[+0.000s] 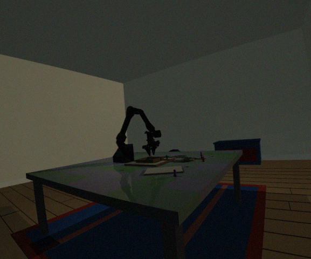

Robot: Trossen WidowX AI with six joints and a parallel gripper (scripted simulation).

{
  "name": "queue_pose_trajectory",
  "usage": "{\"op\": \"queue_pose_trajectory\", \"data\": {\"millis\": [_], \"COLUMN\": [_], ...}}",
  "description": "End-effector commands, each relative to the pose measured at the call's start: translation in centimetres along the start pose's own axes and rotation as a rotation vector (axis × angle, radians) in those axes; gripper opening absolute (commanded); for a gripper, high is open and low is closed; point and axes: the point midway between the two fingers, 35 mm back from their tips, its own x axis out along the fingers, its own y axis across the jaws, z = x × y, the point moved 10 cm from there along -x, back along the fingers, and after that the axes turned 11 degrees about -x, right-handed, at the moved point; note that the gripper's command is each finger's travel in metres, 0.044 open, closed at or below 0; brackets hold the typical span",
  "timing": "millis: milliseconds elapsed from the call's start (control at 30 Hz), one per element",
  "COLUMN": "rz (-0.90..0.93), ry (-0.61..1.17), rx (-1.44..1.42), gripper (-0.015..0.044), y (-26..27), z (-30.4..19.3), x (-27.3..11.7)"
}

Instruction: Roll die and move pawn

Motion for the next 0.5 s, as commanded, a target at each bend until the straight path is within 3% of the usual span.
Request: {"op": "queue_pose_trajectory", "data": {"millis": [0,267,467], "rz": [-0.006,-0.007,-0.007], "ry": [-0.001,-0.001,-0.001], "rx": [-0.006,-0.006,-0.006], "gripper": [0.0275,0.0275,0.0118], "y": [-0.1,-0.1,-0.1], "z": [-0.1,-0.1,-0.1], "x": [0.8,1.9,1.9]}}
